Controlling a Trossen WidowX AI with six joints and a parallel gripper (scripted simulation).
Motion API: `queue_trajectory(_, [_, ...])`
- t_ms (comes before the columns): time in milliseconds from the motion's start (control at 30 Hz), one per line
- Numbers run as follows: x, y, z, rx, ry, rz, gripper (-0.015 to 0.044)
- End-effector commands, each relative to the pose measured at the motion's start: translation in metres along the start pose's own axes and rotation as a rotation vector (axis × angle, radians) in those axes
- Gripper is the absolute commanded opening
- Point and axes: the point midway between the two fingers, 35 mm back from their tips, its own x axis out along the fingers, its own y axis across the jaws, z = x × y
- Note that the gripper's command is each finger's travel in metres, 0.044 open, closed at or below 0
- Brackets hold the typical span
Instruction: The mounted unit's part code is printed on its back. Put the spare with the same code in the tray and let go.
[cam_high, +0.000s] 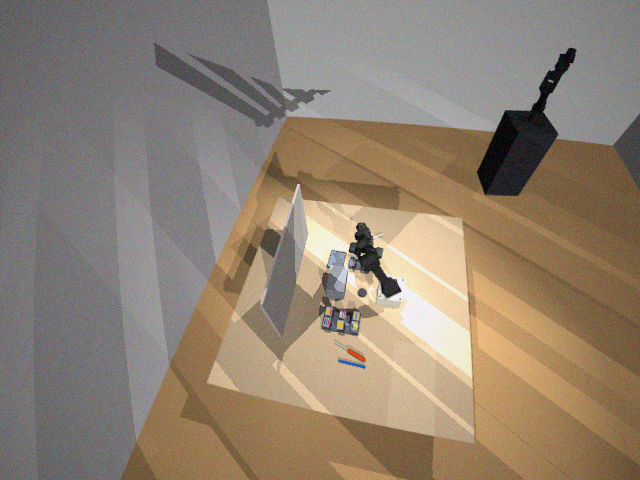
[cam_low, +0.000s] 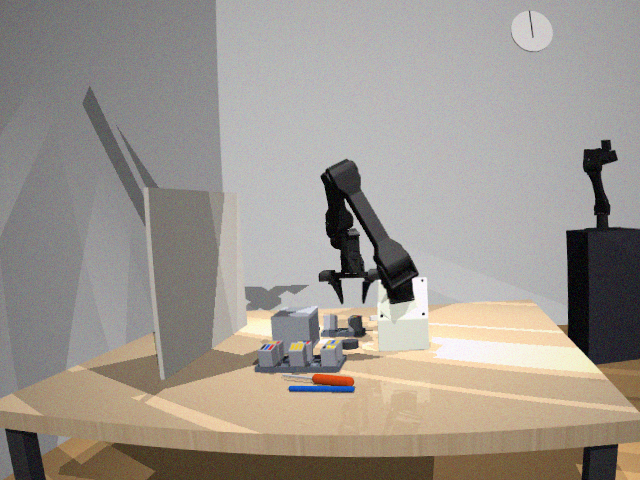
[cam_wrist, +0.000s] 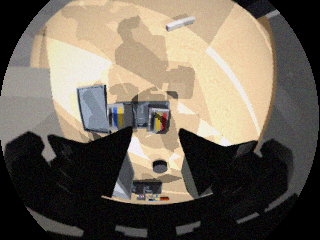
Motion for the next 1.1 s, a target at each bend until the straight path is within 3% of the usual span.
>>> queue_trajectory(0, [0.011, -0.003, -0.003, 0.012, 0.018, -0.008, 0.03])
queue_trajectory(1067, [0.064, -0.004, -0.005, 0.011, 0.021, -0.007, 0.03])
